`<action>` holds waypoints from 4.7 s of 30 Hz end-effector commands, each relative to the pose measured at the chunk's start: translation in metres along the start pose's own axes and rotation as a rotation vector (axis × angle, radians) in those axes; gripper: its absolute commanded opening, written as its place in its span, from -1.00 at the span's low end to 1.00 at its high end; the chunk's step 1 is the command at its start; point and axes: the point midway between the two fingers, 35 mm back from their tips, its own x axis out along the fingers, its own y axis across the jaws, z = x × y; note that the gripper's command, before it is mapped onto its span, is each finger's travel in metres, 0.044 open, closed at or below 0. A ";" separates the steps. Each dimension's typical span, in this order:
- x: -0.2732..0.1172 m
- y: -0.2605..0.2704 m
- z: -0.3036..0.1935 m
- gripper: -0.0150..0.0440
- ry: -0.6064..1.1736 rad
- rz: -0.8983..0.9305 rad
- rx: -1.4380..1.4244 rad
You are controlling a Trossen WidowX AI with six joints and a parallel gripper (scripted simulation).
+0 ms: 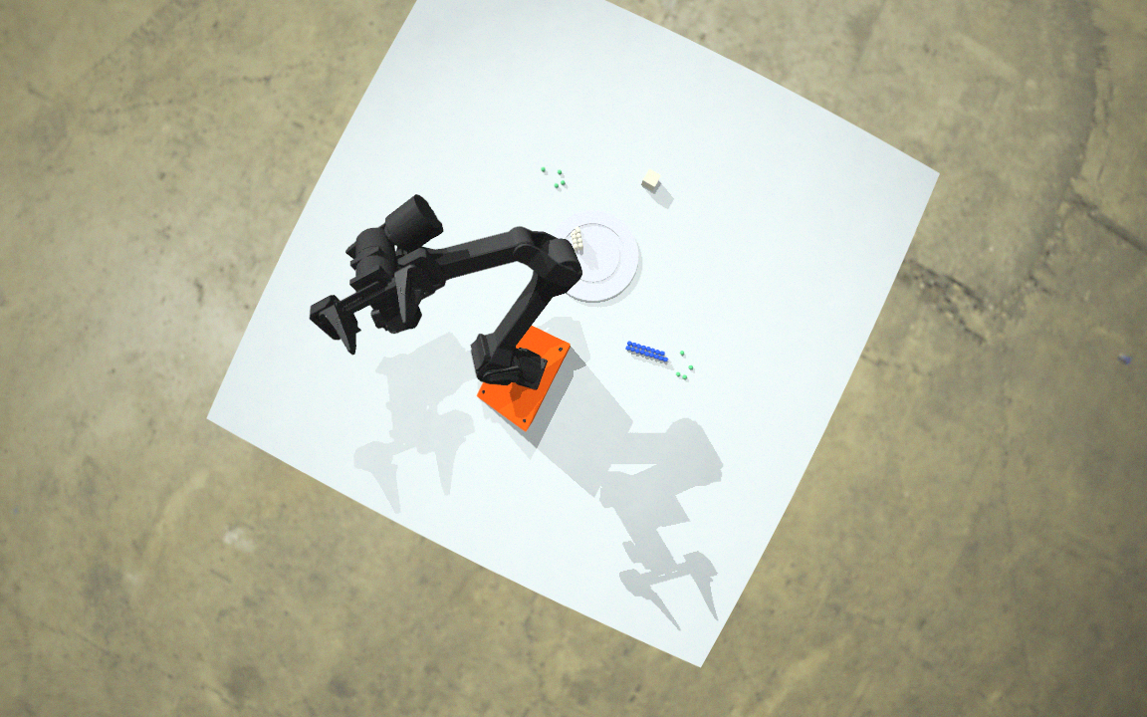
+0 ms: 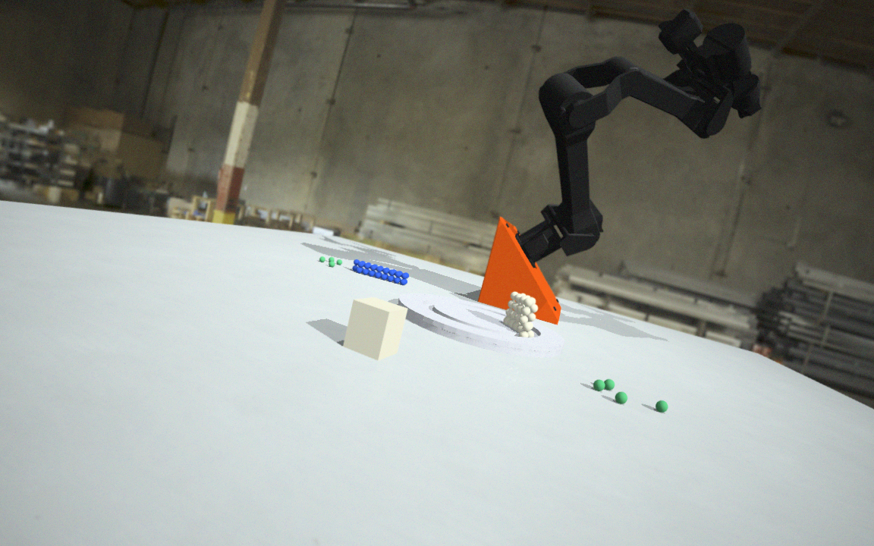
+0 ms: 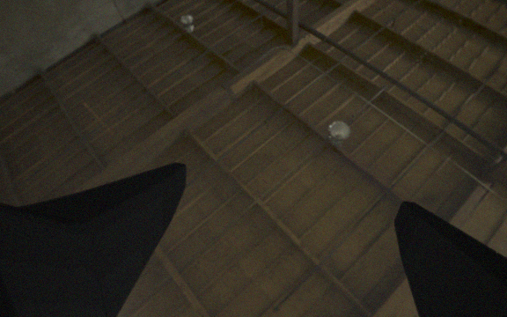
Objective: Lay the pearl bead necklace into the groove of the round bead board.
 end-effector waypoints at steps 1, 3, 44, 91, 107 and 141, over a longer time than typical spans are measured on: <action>0.000 0.001 0.000 0.78 0.000 0.003 0.004; 0.002 0.009 0.001 0.60 -0.001 0.024 0.033; -0.060 0.220 0.039 0.36 0.260 0.700 0.772; -0.315 0.273 0.093 0.36 0.971 1.543 1.047; -0.409 0.223 0.112 0.36 1.321 1.789 1.010; -0.522 0.013 0.181 0.36 2.445 1.919 0.990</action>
